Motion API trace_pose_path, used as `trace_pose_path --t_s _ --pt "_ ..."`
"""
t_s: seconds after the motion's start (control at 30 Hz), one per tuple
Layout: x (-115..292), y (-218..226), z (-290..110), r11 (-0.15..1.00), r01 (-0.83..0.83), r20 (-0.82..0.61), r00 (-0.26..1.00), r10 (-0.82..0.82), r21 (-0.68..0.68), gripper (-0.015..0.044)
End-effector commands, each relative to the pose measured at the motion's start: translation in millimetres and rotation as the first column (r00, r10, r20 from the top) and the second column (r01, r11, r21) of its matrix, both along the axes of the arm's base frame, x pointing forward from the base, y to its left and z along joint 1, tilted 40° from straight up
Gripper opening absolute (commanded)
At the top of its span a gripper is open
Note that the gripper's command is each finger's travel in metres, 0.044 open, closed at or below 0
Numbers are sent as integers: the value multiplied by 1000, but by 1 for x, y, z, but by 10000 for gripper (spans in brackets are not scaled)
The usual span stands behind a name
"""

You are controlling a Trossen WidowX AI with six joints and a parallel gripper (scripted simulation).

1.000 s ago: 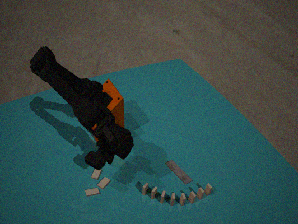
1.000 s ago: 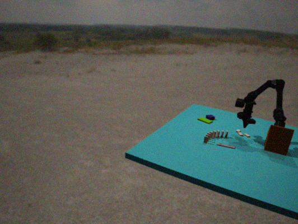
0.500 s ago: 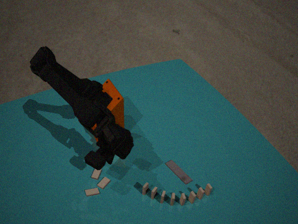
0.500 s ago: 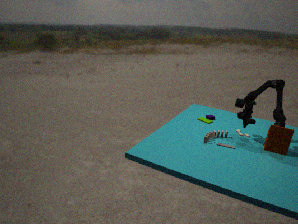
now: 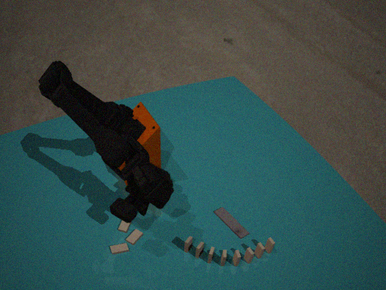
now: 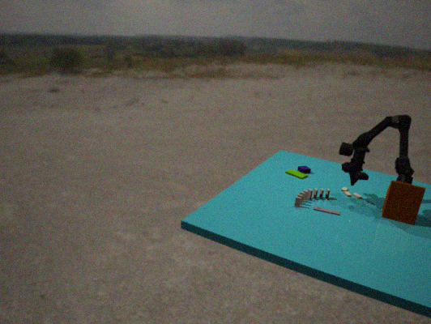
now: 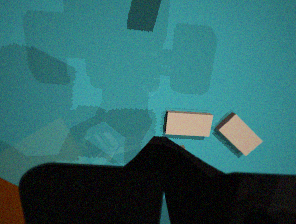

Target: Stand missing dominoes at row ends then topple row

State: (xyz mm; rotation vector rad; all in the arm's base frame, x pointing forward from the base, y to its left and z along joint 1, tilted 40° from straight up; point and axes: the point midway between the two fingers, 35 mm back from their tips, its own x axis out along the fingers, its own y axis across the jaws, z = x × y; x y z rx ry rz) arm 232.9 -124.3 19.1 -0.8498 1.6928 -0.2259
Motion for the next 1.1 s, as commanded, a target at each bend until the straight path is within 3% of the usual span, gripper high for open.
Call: trace_pose_path --t_s 0.0,0.13,1.07 --pt "-2 -24 -25 1000 5 -10 1000 -5 1 0" --pt "-8 -53 -52 1000 5 -12 1000 -5 -7 0" --pt "9 -78 -33 1000 5 -11 1000 -5 -8 0"
